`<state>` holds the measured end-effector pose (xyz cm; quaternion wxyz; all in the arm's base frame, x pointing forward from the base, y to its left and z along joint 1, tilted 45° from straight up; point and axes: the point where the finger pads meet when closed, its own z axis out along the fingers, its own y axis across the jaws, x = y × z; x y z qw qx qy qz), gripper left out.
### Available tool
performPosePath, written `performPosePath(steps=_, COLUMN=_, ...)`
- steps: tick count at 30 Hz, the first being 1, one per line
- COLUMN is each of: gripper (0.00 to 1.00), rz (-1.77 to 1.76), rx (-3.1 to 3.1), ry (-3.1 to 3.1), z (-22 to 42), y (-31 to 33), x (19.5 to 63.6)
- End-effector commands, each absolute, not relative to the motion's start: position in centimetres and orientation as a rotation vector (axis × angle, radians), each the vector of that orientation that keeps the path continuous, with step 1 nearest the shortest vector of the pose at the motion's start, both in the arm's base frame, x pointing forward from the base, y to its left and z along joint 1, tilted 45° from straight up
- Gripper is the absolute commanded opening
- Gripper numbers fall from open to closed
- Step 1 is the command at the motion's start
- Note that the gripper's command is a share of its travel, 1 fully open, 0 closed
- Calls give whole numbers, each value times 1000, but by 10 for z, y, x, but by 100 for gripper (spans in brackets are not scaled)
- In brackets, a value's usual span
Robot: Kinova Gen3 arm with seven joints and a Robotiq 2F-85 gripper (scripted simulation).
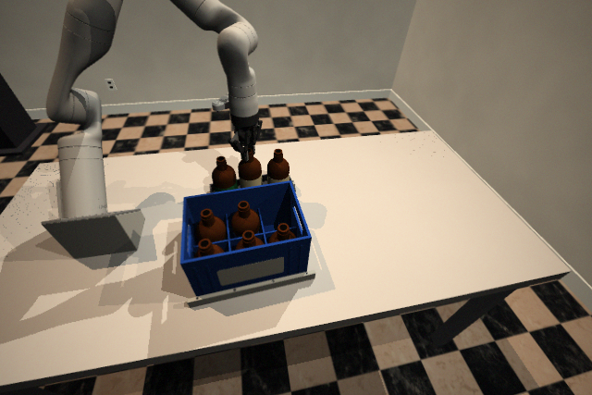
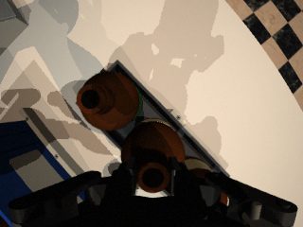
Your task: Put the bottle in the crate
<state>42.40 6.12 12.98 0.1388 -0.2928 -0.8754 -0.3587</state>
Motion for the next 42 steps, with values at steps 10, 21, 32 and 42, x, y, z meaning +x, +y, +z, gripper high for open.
performPosePath(steps=10, gripper=0, rz=-1038, rx=-851, ry=-2535, z=140, y=51, x=427)
performPosePath(steps=21, gripper=0, rz=-1038, rx=-851, ry=-2535, z=145, y=47, x=427)
performPosePath(steps=32, gripper=0, rz=-1038, rx=-851, ry=-2535, z=146, y=46, x=428)
performPosePath(steps=42, gripper=0, rz=-1038, rx=-851, ry=-2535, z=146, y=46, x=428)
